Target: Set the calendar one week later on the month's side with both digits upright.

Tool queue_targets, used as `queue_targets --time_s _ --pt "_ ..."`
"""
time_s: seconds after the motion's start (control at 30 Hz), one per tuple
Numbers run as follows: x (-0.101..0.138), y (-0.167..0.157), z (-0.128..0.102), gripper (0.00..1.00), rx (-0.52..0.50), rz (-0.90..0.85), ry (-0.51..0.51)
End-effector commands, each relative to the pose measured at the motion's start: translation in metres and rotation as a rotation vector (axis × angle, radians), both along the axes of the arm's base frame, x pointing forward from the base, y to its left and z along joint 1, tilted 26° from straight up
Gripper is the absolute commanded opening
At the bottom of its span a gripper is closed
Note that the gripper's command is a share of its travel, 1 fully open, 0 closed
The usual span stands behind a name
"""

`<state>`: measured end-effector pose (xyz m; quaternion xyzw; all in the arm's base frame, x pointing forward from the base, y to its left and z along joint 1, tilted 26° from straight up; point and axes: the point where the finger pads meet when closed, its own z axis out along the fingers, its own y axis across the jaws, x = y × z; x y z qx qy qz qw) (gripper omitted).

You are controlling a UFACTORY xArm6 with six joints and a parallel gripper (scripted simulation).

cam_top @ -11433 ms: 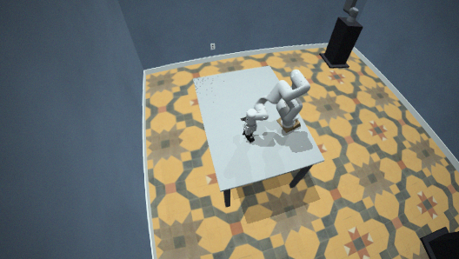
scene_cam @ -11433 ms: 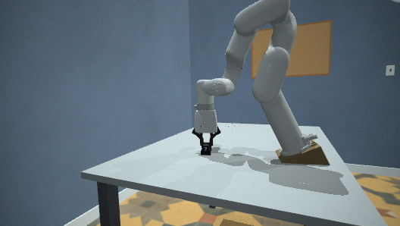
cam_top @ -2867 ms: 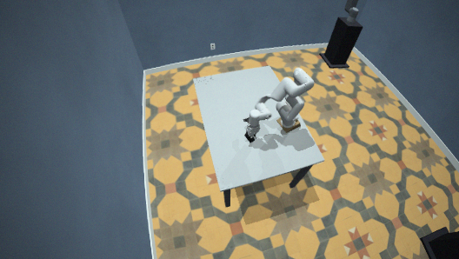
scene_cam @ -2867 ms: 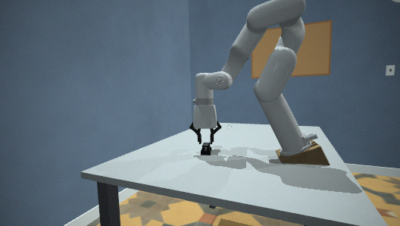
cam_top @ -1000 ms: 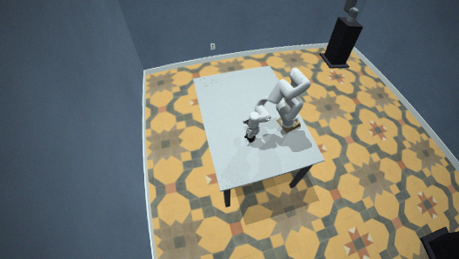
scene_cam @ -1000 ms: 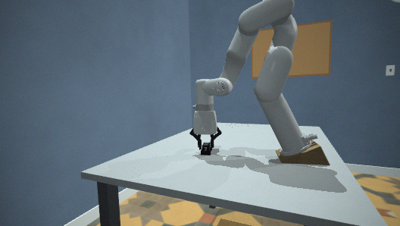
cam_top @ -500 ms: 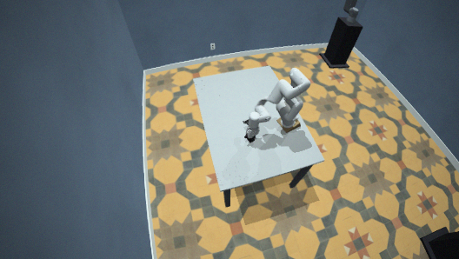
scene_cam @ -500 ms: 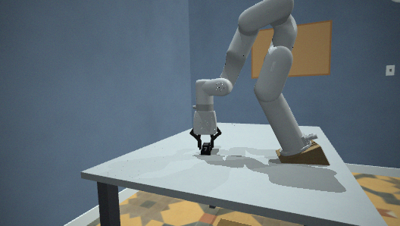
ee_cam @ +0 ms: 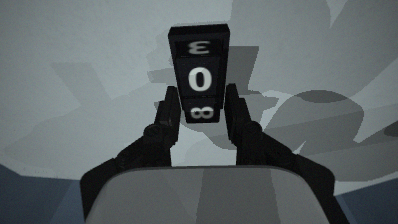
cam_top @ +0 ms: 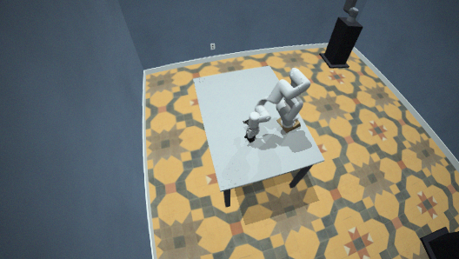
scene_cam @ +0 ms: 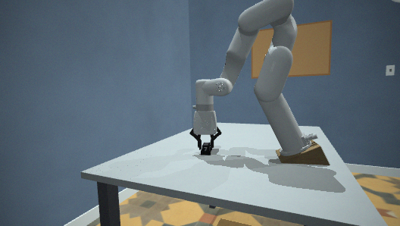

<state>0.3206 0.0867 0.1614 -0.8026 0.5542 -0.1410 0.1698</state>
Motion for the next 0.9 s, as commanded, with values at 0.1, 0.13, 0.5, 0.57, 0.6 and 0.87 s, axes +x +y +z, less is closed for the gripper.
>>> queue_targets --time_s 0.1,0.13,0.5,0.57,0.6,0.87 --pt "0.0008 0.0002 0.0012 0.47 0.001 0.0 -0.003" --pt "0.0008 0.0002 0.0012 0.47 0.001 0.0 -0.003" --pt "0.0008 0.0002 0.0012 0.27 0.001 0.0 -0.003" --pt "0.0008 0.0002 0.0012 0.27 0.001 0.0 -0.003" --pt "0.0008 0.0002 0.0012 0.27 0.001 0.0 -0.003" --pt "0.0008 0.0002 0.0012 0.27 0.001 0.0 -0.003"
